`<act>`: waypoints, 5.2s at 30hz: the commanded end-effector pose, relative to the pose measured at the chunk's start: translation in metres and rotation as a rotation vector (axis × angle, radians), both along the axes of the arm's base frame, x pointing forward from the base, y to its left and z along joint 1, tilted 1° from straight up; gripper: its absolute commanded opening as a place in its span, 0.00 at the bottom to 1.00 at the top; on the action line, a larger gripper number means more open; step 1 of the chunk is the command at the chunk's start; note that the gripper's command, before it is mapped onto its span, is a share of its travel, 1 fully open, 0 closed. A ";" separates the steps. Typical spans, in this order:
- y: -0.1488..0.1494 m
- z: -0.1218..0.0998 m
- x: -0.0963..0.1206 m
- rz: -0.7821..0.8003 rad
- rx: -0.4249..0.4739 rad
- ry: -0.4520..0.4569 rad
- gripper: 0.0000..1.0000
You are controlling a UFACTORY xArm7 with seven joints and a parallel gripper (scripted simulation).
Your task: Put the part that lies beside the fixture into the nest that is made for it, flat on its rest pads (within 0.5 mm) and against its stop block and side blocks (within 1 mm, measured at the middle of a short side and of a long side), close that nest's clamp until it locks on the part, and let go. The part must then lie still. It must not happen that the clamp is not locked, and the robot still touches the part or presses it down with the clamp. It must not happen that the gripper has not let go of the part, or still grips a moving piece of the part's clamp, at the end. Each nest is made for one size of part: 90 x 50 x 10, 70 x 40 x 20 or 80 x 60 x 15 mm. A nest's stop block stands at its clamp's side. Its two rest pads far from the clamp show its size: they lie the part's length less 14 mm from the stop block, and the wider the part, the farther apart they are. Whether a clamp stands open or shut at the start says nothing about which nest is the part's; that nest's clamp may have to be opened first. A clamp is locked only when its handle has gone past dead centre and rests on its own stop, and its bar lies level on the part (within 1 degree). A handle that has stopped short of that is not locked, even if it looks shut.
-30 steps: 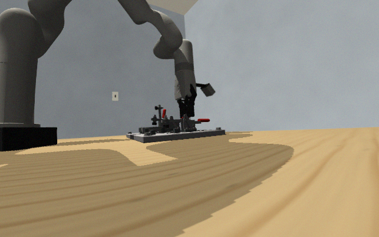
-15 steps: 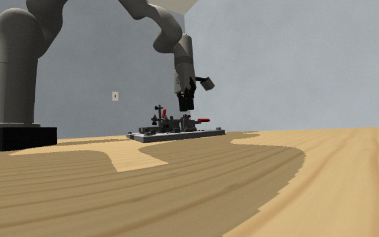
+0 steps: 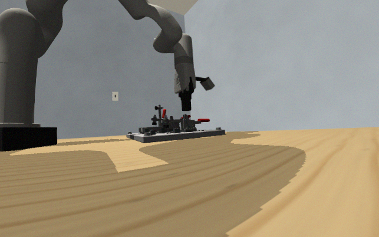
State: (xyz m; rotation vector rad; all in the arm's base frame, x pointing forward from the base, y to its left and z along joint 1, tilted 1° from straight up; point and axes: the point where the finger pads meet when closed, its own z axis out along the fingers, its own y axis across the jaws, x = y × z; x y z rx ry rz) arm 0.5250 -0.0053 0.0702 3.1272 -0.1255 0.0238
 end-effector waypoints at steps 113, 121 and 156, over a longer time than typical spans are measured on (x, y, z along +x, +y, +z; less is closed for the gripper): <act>0.000 -0.012 0.001 0.000 0.000 -0.005 0.00; 0.000 -0.012 0.001 0.000 0.000 -0.005 0.00; 0.000 -0.016 0.001 0.000 0.000 -0.005 0.00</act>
